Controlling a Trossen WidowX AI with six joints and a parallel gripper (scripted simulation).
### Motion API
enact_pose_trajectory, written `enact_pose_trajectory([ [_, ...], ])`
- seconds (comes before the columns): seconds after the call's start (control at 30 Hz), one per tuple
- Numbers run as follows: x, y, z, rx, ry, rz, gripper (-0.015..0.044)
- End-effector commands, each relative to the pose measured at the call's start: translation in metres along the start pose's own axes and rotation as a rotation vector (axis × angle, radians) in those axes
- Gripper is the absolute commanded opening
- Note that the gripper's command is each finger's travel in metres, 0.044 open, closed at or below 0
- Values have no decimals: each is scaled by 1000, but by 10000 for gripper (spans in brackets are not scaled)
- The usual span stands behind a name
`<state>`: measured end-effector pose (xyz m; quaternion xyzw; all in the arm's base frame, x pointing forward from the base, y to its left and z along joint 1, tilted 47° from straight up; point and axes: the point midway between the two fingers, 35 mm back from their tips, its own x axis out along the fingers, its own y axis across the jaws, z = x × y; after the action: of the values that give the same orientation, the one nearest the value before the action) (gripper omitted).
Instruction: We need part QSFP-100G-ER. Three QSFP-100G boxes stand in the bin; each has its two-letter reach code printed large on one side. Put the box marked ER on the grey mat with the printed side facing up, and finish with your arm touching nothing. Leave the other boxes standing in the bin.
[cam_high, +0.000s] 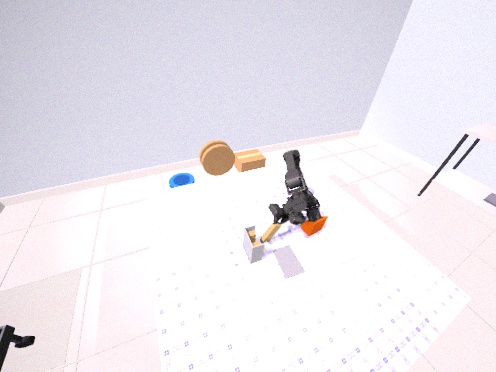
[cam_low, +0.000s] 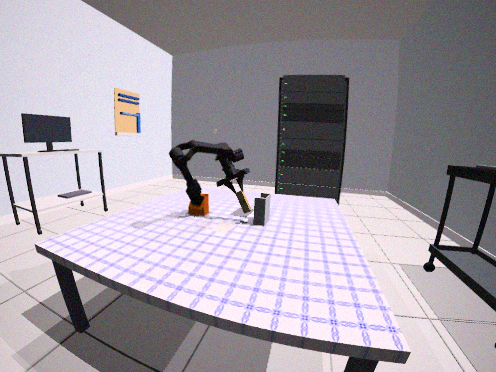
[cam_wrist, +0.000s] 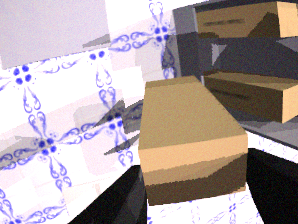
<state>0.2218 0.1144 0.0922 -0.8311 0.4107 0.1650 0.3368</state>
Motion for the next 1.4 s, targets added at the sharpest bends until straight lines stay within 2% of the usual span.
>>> enact_pose_trajectory([
  [0.0,0,0,-9,-2,4,-4,151],
  [1.17,39,20,-9,-2,5,-5,151],
  [1.27,37,20,-8,-5,3,2,230],
  [1.37,37,20,-8,-5,3,2,235],
])
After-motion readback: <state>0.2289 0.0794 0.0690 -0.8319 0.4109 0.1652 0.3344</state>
